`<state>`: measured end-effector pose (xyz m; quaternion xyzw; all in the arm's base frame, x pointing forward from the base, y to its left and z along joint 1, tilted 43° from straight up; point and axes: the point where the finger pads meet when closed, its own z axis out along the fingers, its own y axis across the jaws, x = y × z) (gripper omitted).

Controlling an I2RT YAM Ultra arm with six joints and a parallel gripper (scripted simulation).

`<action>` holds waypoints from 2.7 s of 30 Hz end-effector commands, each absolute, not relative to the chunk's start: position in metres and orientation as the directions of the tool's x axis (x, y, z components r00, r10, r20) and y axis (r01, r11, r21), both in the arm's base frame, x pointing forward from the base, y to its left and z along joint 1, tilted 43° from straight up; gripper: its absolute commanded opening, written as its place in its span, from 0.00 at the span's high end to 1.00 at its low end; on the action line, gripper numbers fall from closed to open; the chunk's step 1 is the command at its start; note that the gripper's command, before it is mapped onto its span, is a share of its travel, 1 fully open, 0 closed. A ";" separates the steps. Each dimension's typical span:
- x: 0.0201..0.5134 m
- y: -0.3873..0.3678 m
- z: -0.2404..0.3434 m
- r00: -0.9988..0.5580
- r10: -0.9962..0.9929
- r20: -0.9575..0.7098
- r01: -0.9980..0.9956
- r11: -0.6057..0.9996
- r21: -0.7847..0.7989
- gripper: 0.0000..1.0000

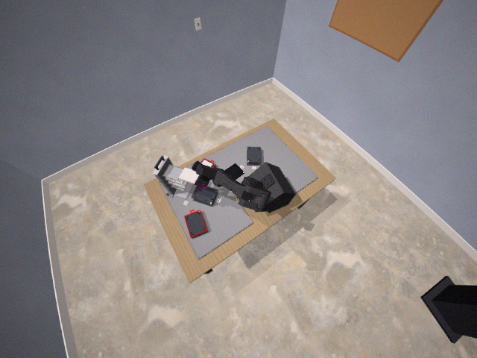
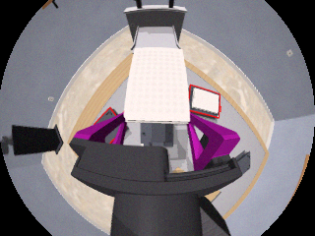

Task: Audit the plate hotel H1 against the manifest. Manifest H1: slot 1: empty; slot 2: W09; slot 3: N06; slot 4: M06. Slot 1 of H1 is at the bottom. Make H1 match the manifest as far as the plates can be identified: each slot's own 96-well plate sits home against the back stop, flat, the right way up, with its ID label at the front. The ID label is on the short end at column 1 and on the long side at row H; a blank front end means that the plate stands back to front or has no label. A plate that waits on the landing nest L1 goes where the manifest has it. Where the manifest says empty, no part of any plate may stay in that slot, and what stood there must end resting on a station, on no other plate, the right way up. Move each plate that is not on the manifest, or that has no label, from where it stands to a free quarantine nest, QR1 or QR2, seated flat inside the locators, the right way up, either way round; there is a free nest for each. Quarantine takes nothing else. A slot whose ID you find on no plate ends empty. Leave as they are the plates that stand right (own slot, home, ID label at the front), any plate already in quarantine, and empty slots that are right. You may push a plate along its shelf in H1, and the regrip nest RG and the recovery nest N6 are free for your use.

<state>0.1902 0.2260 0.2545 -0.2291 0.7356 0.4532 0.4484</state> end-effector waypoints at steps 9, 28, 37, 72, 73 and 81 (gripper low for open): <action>0.203 0.235 0.282 -0.451 0.104 -0.887 -0.758 0.479 0.442 0.15; 0.211 0.240 0.289 -0.447 0.108 -0.888 -0.758 0.481 0.440 0.15; 0.211 0.241 0.288 -0.449 0.105 -0.887 -0.758 0.480 0.441 0.15; 0.212 0.242 0.286 -0.450 0.107 -0.887 -0.756 0.483 0.442 0.15; 0.212 0.242 0.286 -0.450 0.106 -0.887 -0.756 0.482 0.442 0.15; 0.211 0.243 0.285 -0.450 0.105 -0.887 -0.757 0.481 0.442 0.15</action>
